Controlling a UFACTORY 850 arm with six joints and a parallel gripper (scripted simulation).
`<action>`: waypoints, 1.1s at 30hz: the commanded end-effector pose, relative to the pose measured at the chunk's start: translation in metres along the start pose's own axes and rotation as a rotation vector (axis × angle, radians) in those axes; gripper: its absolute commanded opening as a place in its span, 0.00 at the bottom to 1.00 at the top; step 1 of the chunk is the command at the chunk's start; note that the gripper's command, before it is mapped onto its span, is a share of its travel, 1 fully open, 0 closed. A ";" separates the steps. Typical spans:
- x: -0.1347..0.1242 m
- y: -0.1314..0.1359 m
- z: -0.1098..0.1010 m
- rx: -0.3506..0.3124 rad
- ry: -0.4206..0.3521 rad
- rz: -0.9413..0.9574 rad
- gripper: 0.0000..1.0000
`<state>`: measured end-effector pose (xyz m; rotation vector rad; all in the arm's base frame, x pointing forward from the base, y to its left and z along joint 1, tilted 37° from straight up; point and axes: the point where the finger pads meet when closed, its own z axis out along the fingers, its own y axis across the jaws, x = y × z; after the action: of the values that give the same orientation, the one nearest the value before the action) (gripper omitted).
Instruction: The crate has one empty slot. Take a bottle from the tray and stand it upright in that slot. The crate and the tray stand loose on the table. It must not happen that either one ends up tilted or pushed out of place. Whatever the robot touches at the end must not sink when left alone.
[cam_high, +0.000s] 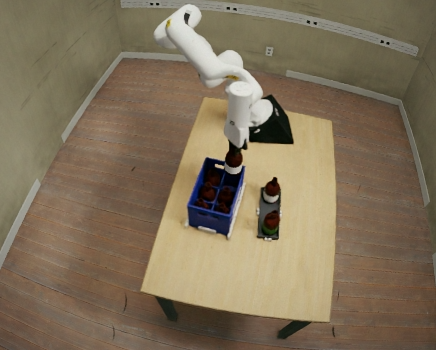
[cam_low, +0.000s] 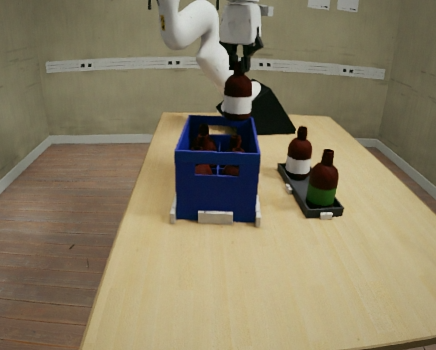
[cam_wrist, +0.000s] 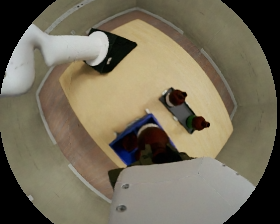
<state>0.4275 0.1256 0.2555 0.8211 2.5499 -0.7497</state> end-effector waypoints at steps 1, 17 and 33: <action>0.000 0.000 0.001 -0.002 -0.001 0.001 0.00; 0.000 0.000 0.016 -0.002 -0.001 0.001 0.00; 0.000 0.000 0.031 -0.002 -0.001 0.001 0.00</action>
<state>0.4326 0.1079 0.2315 0.8211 2.5501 -0.7499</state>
